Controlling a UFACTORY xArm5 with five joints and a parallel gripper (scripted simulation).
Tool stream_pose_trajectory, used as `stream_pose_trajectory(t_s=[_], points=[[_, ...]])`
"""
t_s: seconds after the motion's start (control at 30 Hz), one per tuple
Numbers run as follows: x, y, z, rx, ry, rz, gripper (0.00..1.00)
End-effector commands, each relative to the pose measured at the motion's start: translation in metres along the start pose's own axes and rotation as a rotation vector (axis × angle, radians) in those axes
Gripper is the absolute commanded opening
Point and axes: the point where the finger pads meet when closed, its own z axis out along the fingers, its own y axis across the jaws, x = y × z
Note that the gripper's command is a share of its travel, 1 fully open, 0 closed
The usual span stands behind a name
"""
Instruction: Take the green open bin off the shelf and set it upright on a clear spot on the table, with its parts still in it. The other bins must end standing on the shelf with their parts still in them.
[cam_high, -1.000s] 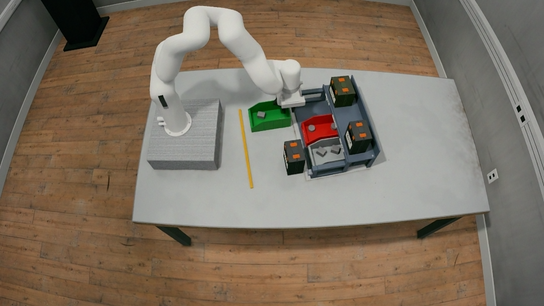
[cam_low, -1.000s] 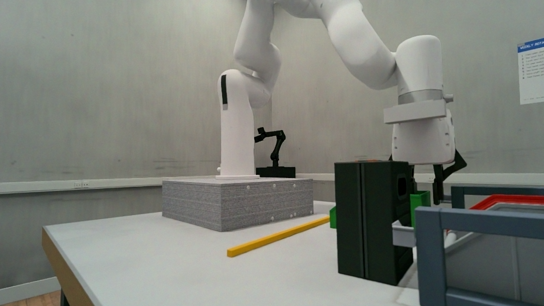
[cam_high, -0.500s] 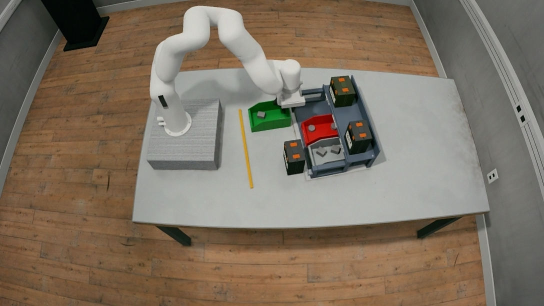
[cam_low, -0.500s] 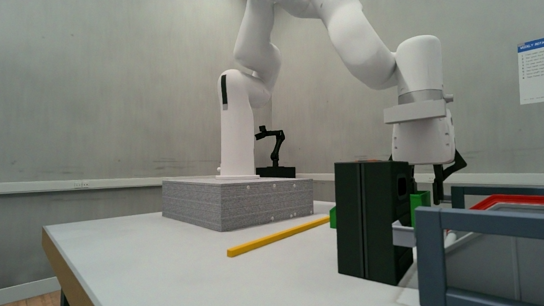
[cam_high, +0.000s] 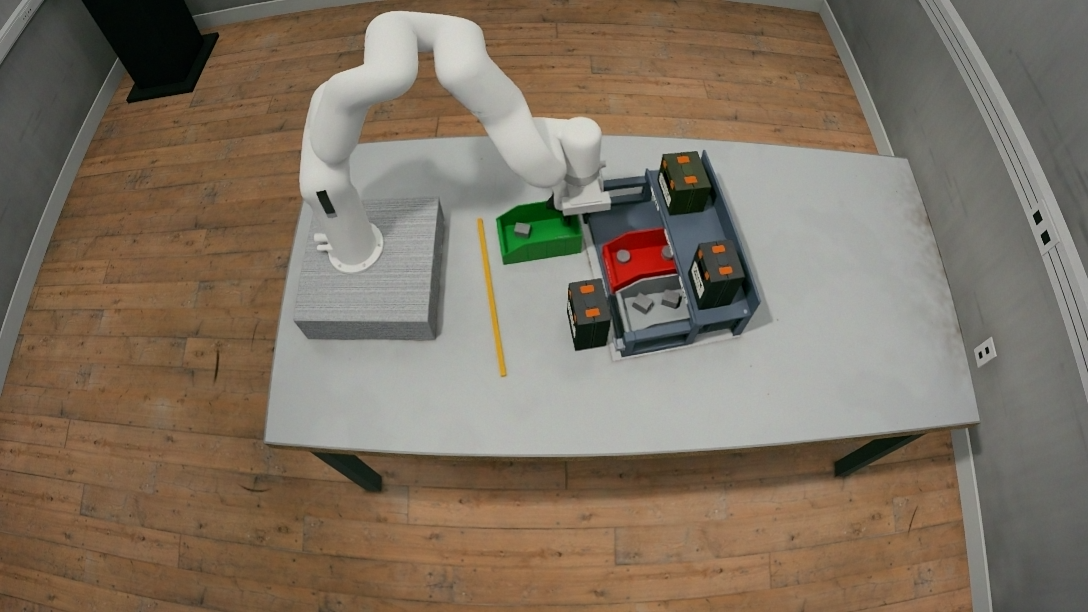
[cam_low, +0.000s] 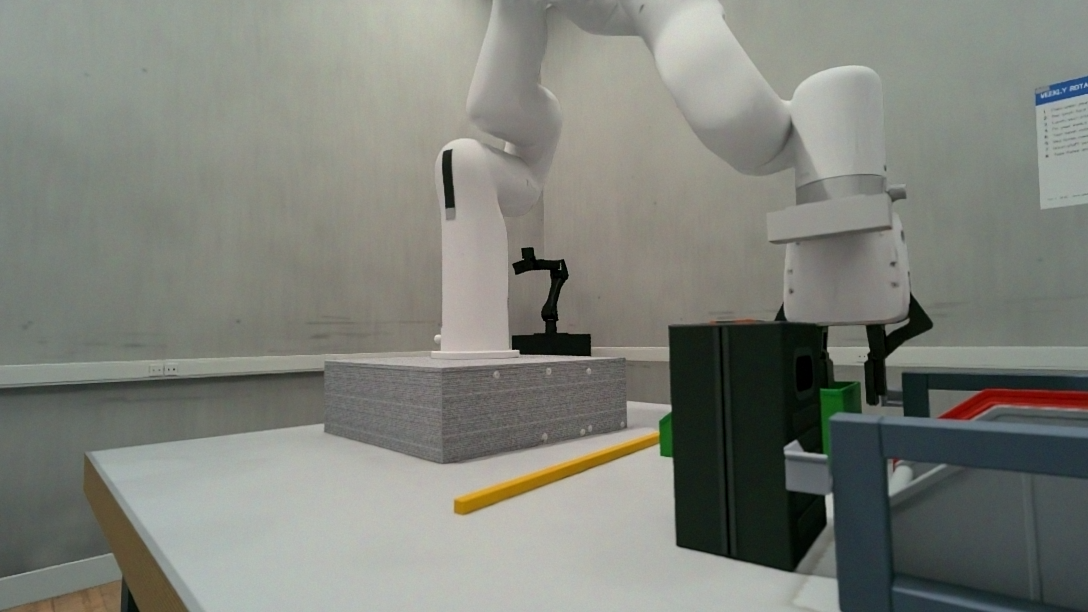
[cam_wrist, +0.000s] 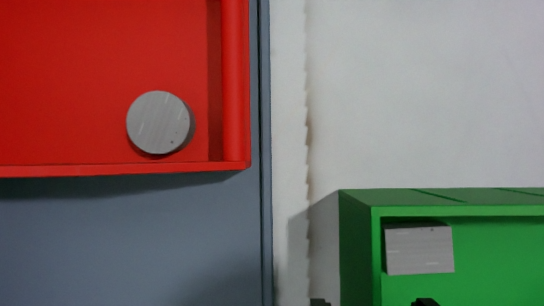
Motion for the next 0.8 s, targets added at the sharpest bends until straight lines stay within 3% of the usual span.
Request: stream_pose_trajectory(t_s=[0.0, 0.27, 0.77], points=[[0.0, -0.002, -0.012, 0.005, 0.0, 0.0, 0.34], [0.0, -0.002, -0.034, 0.005, 0.0, 0.0, 0.34], [0.0, -0.002, -0.057, 0.005, 0.0, 0.0, 0.34]])
